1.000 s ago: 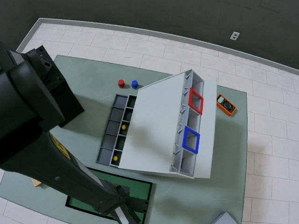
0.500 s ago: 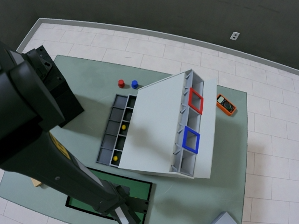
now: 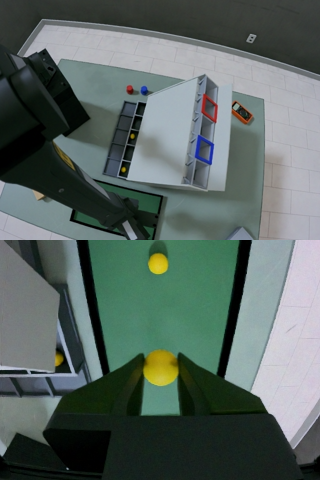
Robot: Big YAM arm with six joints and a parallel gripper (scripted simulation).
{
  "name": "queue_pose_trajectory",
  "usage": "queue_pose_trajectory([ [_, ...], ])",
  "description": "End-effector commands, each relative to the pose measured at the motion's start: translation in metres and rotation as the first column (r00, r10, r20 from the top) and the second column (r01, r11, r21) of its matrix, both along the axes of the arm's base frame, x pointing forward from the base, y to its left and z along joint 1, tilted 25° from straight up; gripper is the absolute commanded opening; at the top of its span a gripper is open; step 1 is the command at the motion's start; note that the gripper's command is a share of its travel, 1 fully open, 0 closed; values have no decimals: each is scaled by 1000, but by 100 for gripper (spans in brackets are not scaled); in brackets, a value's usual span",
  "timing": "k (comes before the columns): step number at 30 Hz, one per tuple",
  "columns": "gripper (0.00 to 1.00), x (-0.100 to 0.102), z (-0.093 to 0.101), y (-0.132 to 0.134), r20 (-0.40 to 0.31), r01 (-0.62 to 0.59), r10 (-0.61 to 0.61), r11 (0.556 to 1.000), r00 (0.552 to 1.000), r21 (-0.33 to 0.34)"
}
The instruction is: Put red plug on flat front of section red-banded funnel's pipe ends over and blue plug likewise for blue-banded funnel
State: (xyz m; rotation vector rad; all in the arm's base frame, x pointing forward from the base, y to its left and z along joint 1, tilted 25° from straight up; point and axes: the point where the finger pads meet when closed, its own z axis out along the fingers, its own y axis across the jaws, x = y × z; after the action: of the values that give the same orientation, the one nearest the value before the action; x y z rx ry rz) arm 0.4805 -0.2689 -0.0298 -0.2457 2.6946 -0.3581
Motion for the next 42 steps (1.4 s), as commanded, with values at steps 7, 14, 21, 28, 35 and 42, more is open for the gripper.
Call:
queue_pose_trajectory([
  [7, 0, -1, -2, -6, 11, 0, 0, 1000, 1000, -7],
  [14, 0, -2, -3, -7, 13, 0, 1, 1000, 1000, -7],
  [21, 0, -2, -4, -8, 14, -1, 1, 1000, 1000, -7],
  [28, 0, -4, -6, -8, -11, -6, 6, 1000, 1000, 7],
  [35, 0, -5, -9, -9, -36, -10, 10, 1000, 999, 20],
  [42, 0, -4, -8, -9, -40, -10, 11, 1000, 999, 22],
])
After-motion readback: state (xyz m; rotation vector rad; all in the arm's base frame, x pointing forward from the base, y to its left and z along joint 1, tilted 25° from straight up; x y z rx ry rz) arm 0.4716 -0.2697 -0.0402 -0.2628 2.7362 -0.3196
